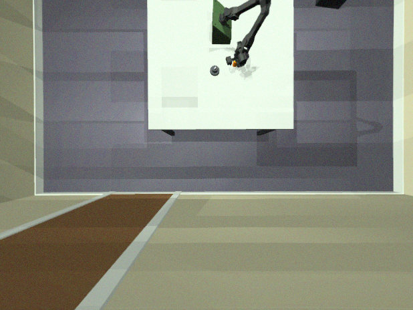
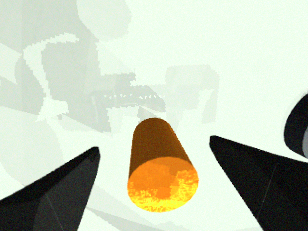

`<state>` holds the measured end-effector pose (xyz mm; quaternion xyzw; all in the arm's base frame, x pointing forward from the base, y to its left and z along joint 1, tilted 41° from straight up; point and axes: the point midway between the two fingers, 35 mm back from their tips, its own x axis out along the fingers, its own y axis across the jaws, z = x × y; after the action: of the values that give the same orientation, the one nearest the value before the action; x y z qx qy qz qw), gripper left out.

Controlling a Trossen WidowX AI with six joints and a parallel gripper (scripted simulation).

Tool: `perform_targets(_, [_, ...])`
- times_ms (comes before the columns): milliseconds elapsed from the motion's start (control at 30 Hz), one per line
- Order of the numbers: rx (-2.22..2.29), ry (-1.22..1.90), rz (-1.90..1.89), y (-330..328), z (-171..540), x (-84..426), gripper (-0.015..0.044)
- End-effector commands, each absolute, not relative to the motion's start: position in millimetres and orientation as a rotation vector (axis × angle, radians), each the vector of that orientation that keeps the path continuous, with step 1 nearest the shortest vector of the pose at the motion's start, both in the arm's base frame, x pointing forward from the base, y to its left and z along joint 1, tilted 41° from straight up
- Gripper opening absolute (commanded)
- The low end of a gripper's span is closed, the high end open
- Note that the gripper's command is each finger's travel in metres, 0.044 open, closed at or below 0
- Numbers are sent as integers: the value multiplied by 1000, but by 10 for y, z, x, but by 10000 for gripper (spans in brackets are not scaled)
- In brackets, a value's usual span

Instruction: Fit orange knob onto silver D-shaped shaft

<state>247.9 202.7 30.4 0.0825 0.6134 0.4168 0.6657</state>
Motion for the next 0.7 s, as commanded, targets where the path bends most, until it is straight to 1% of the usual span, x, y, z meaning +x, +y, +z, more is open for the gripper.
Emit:
perform_targets(0, [189, 1395, 935, 2053, 238, 2444, 440])
perform_targets(233, [191, 1394, 936, 2109, 177, 2424, 440])
perform_targets(567, [191, 1394, 936, 2109, 177, 2424, 177])
perform_targets(667, [191, 1394, 936, 2109, 177, 2424, 157])
